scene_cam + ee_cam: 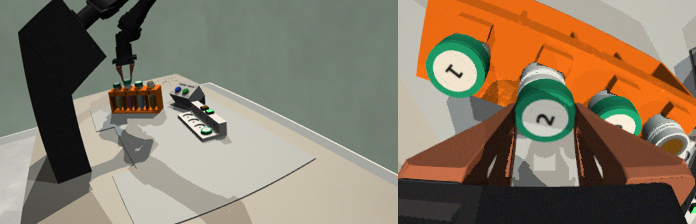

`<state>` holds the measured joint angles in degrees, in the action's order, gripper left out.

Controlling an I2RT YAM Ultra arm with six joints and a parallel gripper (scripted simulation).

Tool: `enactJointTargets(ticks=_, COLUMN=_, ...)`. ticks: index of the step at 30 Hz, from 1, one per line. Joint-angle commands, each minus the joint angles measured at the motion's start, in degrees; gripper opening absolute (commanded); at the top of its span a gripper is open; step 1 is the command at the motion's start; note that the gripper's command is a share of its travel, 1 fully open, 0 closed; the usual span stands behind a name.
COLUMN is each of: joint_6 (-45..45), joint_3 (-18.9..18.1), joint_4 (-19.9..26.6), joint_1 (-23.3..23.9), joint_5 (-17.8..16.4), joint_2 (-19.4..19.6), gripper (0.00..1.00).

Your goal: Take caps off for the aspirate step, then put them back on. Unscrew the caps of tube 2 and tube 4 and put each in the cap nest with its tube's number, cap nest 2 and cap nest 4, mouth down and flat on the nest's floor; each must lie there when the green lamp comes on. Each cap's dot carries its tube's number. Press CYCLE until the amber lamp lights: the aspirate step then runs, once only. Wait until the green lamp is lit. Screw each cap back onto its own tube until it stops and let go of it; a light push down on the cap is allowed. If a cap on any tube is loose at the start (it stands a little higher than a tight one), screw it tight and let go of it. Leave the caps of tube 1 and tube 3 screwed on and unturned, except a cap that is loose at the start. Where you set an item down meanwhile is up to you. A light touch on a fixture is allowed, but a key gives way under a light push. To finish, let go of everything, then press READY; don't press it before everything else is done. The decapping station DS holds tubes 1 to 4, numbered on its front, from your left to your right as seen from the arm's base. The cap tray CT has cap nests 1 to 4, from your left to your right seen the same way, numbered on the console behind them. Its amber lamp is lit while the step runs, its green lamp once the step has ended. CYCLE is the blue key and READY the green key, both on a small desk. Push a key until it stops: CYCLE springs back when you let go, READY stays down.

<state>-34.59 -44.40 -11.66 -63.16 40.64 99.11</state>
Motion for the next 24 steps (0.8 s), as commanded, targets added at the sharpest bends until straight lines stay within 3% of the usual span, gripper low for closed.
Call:
enactJointTargets(ticks=1, joint_6=0.09, joint_3=-0.15, joint_4=0.04, joint_1=-0.68, joint_5=-0.14, joint_2=-0.17, gripper=0.0)
enactJointTargets(ticks=24, joint_6=-0.09, joint_3=-0.5, joint_4=-0.41, joint_1=-0.47, joint_5=-0.3, joint_2=0.51, gripper=0.0)
